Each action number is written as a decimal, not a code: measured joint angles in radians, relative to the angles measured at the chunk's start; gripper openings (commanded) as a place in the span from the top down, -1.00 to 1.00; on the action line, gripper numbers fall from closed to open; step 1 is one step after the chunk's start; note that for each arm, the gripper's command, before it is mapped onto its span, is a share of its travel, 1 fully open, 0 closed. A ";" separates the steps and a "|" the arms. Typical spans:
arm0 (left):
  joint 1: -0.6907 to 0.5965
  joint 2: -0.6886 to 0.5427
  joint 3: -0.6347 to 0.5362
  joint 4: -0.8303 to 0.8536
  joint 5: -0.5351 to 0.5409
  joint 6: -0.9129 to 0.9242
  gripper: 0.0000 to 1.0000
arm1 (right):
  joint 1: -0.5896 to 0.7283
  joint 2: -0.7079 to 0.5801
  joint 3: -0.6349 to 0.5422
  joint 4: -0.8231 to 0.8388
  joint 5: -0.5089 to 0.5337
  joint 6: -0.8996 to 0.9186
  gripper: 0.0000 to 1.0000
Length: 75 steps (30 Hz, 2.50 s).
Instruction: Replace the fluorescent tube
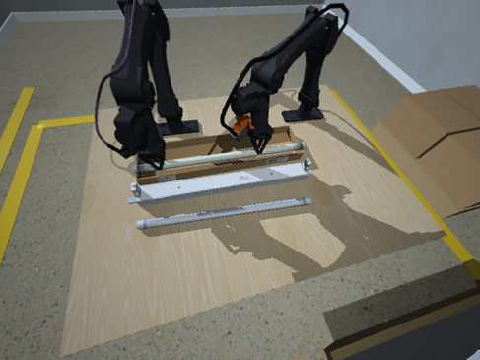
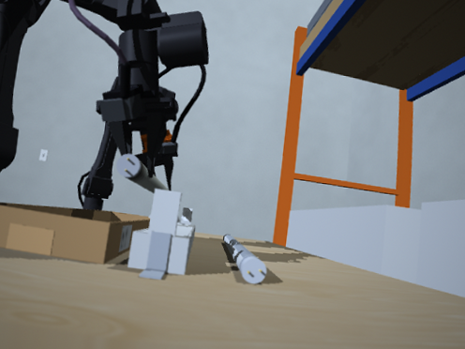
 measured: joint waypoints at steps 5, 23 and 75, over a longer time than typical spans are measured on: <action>-0.008 -0.006 -0.010 0.000 -0.001 -0.009 0.78 | -0.002 -0.010 -0.009 -0.001 0.000 -0.004 0.78; -0.031 -0.027 -0.034 0.000 -0.008 -0.034 0.78 | -0.010 -0.048 -0.035 -0.008 -0.002 -0.012 0.78; -0.107 -0.087 -0.113 -0.002 -0.021 -0.117 0.78 | -0.034 -0.164 -0.123 -0.038 -0.006 -0.042 0.78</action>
